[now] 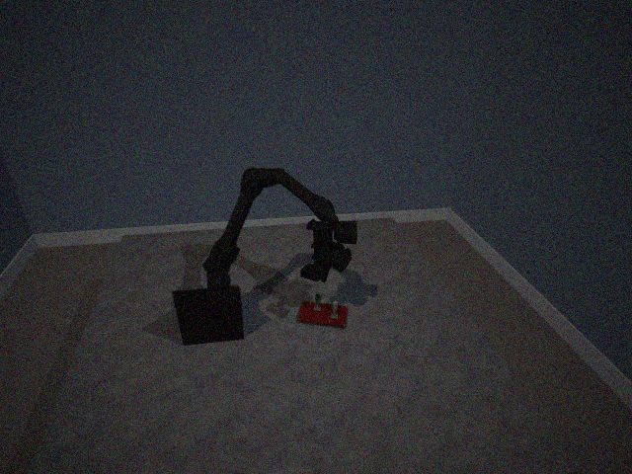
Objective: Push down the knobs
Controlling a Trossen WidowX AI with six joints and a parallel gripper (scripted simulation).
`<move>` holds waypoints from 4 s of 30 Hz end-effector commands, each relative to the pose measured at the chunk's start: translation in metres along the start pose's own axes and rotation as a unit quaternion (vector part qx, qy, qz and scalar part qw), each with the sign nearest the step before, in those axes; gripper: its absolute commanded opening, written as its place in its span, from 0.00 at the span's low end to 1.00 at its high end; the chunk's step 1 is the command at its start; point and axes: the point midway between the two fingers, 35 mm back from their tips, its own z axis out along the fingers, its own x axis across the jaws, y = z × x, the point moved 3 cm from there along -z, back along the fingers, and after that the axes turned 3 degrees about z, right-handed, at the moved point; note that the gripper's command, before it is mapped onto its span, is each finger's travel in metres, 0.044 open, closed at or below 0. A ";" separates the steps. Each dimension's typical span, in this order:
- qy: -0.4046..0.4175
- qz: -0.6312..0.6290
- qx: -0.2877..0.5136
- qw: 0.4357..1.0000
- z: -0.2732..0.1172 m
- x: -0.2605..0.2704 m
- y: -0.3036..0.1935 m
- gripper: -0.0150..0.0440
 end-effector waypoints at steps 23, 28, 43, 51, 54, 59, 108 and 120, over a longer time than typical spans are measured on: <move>-0.020 0.025 0.031 0.999 0.044 -0.006 -0.013 0.25; -0.020 0.025 0.031 0.999 0.052 -0.007 -0.014 0.25; -0.020 0.024 0.031 0.999 0.055 -0.007 -0.014 0.25; -0.020 0.024 0.031 0.999 0.058 -0.007 -0.015 0.25; -0.020 0.025 0.031 0.999 0.058 -0.007 -0.015 0.25; -0.020 0.025 0.031 0.999 0.060 -0.007 -0.015 0.25; -0.020 0.025 0.031 0.999 0.071 -0.007 -0.016 0.25; -0.020 0.025 0.031 0.999 0.077 -0.008 -0.016 0.25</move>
